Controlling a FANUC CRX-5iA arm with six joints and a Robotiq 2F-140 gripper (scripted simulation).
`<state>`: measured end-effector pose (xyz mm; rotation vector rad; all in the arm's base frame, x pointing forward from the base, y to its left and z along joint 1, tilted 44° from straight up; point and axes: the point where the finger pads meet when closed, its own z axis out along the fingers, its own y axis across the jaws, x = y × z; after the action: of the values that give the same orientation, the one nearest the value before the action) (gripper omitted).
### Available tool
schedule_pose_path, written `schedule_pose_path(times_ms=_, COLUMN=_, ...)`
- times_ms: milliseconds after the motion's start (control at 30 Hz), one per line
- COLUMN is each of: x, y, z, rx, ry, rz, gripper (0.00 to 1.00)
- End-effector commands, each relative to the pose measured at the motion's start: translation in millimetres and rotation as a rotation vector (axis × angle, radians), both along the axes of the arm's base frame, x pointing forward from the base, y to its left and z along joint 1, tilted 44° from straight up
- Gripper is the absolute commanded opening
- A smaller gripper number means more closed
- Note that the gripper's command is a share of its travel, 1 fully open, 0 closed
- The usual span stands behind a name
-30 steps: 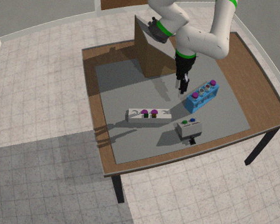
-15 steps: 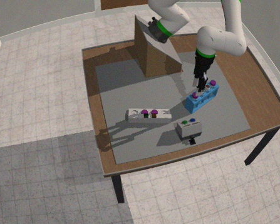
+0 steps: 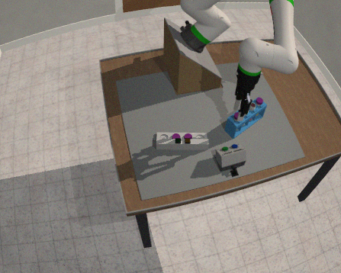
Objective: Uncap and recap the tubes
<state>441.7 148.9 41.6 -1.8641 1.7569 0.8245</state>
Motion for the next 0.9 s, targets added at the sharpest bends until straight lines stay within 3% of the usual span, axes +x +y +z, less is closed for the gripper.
schedule_pose_path(times_ms=0, x=-0.3, y=3.0, z=-3.3, rx=0.000, ry=0.000, rz=0.000, gripper=0.35)
schedule_pose_path(times_ms=867, x=-1.4, y=9.5, z=-10.1, rx=0.000, ry=0.000, rz=0.000, gripper=0.35)
